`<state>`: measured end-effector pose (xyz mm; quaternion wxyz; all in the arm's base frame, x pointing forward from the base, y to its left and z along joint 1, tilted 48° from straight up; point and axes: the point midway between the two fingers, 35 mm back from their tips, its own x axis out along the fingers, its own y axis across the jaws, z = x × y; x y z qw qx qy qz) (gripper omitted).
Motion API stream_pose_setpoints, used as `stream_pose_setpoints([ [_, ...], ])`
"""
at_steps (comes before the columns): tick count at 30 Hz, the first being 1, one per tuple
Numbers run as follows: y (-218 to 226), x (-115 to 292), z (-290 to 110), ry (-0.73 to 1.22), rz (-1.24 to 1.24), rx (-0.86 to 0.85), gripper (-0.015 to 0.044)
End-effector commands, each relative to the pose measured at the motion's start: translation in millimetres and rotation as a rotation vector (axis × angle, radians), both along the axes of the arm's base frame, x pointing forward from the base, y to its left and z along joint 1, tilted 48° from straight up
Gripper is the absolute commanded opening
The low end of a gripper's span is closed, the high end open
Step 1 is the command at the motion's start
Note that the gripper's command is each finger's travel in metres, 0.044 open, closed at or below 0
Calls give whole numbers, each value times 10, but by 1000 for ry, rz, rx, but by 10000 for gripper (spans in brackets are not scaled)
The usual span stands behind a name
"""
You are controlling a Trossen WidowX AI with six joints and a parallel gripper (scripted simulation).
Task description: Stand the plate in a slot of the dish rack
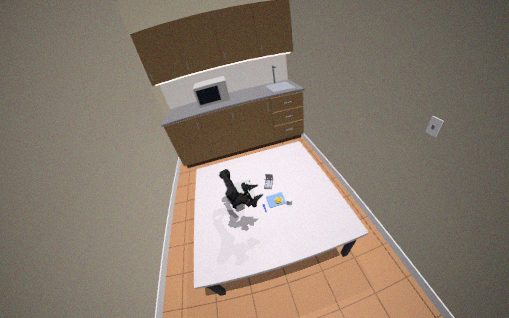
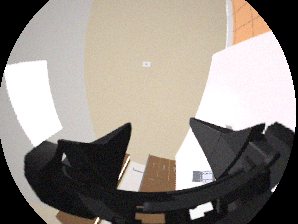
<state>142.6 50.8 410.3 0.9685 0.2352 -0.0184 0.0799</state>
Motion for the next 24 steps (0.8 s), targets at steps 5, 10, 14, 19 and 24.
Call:
stream_pose_setpoints([
  [5, -62, 5, 17, -12, 28, 3, 400],
  [10, -166, 24, 74, -36, 44, 32, 400],
  [14, -297, 55, 154, -66, 38, 83, 400],
  [19, -478, 112, 234, -94, 23, 149, 400],
  [24, -680, 194, 255, -120, 5, 218, 400],
])
